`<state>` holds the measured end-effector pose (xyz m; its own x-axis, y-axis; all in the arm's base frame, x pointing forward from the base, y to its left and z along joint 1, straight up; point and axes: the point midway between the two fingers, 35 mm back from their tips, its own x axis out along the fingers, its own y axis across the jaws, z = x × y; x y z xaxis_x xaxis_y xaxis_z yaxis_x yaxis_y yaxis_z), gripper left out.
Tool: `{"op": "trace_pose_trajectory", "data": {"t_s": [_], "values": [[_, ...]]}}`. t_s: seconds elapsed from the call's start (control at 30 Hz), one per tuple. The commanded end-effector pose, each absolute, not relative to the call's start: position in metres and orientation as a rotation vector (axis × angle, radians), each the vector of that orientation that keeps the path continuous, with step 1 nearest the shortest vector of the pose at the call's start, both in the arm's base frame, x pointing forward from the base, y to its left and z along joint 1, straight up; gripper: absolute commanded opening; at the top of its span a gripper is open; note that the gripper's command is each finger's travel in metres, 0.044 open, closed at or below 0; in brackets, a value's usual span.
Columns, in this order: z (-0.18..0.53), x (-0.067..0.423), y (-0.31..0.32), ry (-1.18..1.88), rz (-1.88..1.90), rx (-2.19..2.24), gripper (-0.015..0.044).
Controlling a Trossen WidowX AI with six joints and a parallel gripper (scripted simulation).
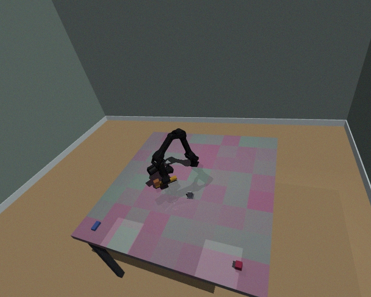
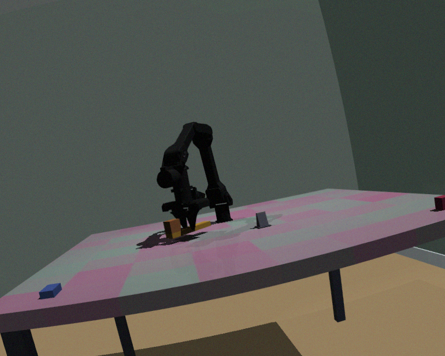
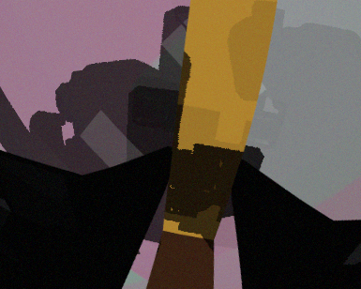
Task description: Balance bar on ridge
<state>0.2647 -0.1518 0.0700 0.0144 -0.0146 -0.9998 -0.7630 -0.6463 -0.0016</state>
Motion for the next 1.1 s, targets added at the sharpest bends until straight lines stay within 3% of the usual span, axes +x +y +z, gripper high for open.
{"op": "trace_pose_trajectory", "data": {"t_s": [0.0, 1.07], "values": [[0.083, 0.267, -0.153, 0.796, 1.678, -1.739, 0.0], [0.149, 0.27, -0.14, 0.86, 1.607, -1.669, 0.0]]}}
